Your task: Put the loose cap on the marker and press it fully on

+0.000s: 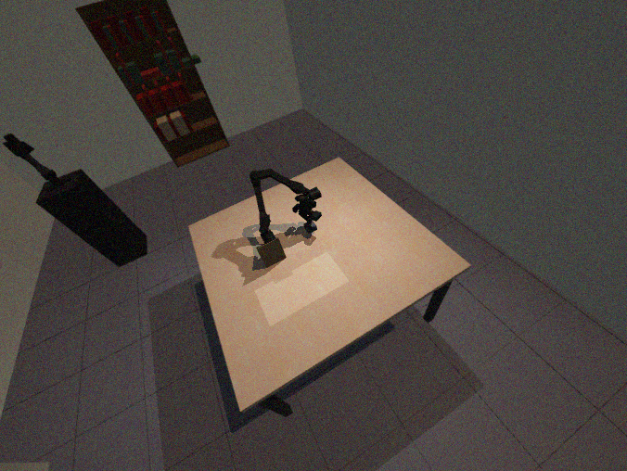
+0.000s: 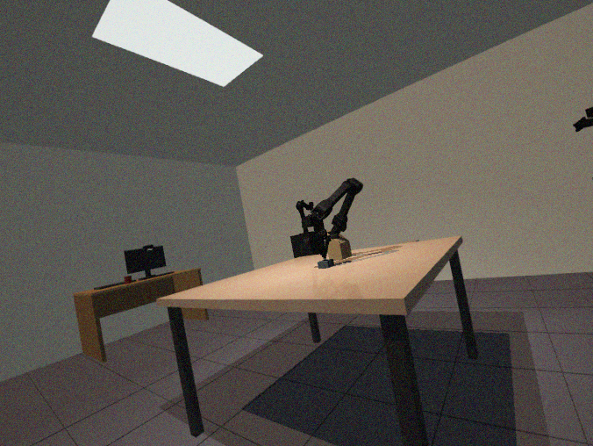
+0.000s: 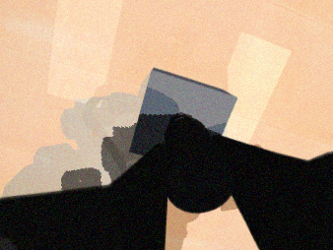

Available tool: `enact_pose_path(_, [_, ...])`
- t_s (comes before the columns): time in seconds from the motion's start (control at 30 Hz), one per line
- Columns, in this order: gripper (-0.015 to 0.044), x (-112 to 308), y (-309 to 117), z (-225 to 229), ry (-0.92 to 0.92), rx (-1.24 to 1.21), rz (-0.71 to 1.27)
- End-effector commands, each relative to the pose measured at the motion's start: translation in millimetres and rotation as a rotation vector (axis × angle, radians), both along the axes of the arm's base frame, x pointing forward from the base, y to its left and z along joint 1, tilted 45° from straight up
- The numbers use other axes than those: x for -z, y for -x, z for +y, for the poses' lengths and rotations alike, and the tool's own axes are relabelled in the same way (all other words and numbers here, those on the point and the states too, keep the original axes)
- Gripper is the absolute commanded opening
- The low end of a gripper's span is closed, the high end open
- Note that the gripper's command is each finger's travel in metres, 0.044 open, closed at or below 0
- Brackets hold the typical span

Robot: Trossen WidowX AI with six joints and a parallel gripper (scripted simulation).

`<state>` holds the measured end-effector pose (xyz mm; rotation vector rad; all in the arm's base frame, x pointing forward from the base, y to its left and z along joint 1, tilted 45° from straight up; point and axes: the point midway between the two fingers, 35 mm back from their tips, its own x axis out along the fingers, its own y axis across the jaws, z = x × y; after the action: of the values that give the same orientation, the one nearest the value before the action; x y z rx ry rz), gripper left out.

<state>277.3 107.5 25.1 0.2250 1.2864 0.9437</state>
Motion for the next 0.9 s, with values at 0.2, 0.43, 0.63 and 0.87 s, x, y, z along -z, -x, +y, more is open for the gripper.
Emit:
enact_pose_path(0.2, [0.0184,0,0,0,0.0,0.0,0.0])
enact_pose_path(0.43, [0.0368,0,0,0,0.0,0.0,0.0])
enact_pose_path(0.63, [0.044,-6,-1,-7,0.002,0.0,0.0])
enact_pose_path(0.87, [0.044,-53,-2,-53,0.003,0.0,0.0])
